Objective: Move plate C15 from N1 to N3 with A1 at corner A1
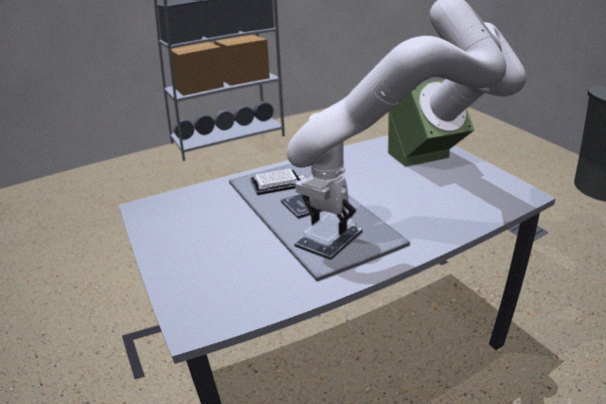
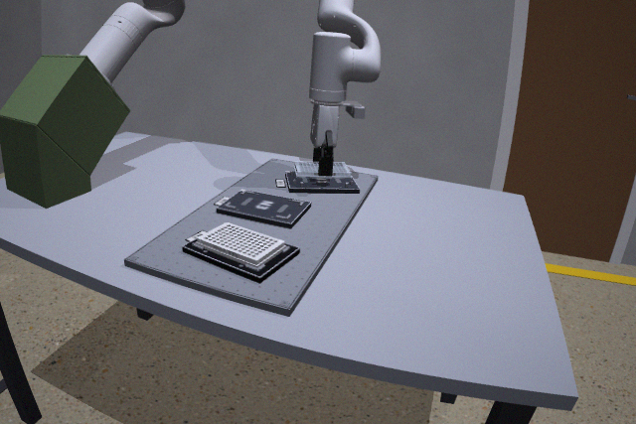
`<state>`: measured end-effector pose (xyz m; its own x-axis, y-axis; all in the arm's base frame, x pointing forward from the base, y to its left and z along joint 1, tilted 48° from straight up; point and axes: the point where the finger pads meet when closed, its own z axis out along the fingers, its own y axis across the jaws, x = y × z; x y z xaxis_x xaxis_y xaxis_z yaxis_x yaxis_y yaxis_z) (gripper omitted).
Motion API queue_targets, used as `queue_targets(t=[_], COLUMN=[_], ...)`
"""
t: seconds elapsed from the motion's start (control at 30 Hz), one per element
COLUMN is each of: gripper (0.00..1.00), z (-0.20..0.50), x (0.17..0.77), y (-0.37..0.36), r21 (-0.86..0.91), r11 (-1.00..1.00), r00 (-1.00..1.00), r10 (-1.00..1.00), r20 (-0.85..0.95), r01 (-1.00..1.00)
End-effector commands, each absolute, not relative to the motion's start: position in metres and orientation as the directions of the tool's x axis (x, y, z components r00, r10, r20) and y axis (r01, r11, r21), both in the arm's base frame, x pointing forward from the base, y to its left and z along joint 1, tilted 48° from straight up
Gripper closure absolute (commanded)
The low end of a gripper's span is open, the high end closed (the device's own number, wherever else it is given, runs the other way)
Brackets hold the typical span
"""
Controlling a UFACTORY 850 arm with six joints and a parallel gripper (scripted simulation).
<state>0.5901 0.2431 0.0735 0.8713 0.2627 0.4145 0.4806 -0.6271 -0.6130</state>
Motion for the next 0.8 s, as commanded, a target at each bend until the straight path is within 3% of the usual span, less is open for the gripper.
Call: queue_targets(t=[0.0, 0.77], gripper=[1.0, 1.0], z=[0.076, 0.09], x=[0.59, 0.588], y=[0.241, 0.225], r21=[-0.613, -0.613], r11=[-0.627, -0.627], r00=[0.871, 0.871], r10=[0.262, 0.262], r20=[0.415, 0.415], r01=[0.481, 0.481])
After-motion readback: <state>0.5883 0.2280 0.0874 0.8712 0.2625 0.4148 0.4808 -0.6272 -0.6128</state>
